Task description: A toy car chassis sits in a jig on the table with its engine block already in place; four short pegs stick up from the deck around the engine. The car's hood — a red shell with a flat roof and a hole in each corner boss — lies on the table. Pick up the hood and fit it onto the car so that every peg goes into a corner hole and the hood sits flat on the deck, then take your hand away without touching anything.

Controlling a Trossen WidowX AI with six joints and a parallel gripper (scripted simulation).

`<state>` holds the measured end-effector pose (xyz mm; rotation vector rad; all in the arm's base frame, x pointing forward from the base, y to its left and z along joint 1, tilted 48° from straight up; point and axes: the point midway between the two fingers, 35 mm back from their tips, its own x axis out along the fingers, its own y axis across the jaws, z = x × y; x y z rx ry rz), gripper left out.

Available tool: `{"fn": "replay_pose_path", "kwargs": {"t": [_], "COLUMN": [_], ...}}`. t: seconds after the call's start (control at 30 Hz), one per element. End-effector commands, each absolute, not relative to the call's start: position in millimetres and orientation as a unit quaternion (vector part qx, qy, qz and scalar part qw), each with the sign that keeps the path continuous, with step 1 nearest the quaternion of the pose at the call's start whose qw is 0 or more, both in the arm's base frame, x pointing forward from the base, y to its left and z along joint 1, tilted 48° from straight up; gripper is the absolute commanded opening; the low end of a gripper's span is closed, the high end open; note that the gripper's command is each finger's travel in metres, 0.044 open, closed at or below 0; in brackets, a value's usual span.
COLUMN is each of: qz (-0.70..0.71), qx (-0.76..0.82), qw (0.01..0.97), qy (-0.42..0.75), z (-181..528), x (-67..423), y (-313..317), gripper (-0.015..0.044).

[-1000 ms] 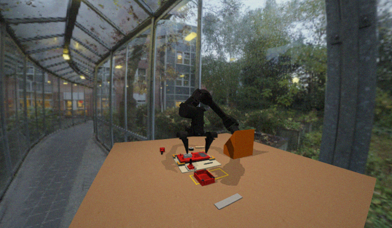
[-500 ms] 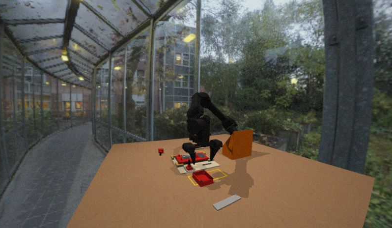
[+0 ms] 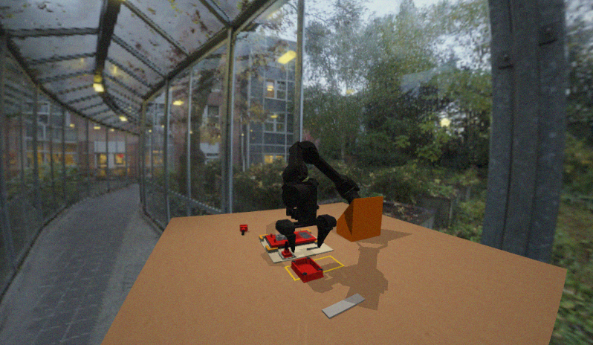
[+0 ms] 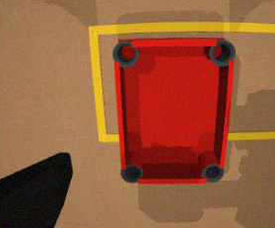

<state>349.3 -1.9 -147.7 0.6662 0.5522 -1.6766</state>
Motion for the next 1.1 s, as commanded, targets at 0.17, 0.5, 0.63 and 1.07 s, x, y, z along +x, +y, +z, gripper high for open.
{"fn": "replay_pose_path", "kwargs": {"t": [0.17,0.5,0.63,1.07], "qz": [-0.721,-0.721,-0.721,-0.721], "qx": [0.281,0.28,0.28,0.28], "qw": [0.587,0.587,0.587,0.588], "qy": [0.237,0.237,0.237,0.237], "z": [-154.6,-161.2,-163.9,-172.6], "x": [346.1,344.8,344.3,342.1], "y": [-9.8,-15.9,-18.4,-26.6], "gripper": [0.044,0.044,0.044,0.044]}}
